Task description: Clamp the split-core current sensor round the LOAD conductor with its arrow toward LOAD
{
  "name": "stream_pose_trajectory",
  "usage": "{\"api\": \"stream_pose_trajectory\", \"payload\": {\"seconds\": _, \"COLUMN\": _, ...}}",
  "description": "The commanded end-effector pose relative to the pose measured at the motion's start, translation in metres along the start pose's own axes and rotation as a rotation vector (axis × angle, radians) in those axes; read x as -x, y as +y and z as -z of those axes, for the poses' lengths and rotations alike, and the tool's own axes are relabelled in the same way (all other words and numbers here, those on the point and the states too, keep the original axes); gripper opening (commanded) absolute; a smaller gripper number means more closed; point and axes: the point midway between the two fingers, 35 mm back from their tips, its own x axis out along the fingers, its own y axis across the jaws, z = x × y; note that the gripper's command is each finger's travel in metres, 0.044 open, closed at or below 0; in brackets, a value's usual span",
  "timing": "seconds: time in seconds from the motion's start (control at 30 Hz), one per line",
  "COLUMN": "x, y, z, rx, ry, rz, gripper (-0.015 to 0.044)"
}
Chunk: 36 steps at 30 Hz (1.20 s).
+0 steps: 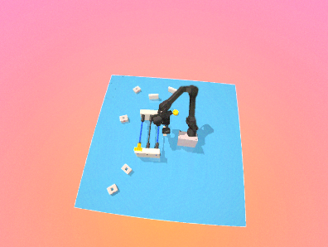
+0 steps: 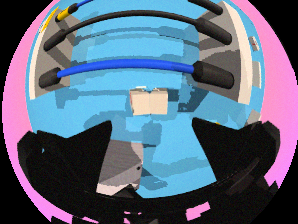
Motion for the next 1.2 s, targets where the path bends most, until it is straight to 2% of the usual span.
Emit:
{"api": "stream_pose_trajectory", "payload": {"seconds": 0.0, "x": -0.007, "y": 0.0, "z": 0.001, "rx": 0.005, "ry": 0.0, "rz": 0.004, "gripper": 0.044}}
{"api": "stream_pose_trajectory", "payload": {"seconds": 0.87, "x": -0.048, "y": -0.002, "z": 0.002, "rx": 0.004, "ry": 0.001, "rz": 0.008, "gripper": 0.044}}
{"api": "stream_pose_trajectory", "payload": {"seconds": 1.1, "x": -0.044, "y": -0.001, "z": 0.001, "rx": -0.002, "ry": -0.001, "rz": 0.003, "gripper": 0.0256}}
{"api": "stream_pose_trajectory", "payload": {"seconds": 1.17, "x": -0.044, "y": -0.001, "z": 0.001, "rx": -0.002, "ry": -0.001, "rz": 0.003, "gripper": 0.0243}}
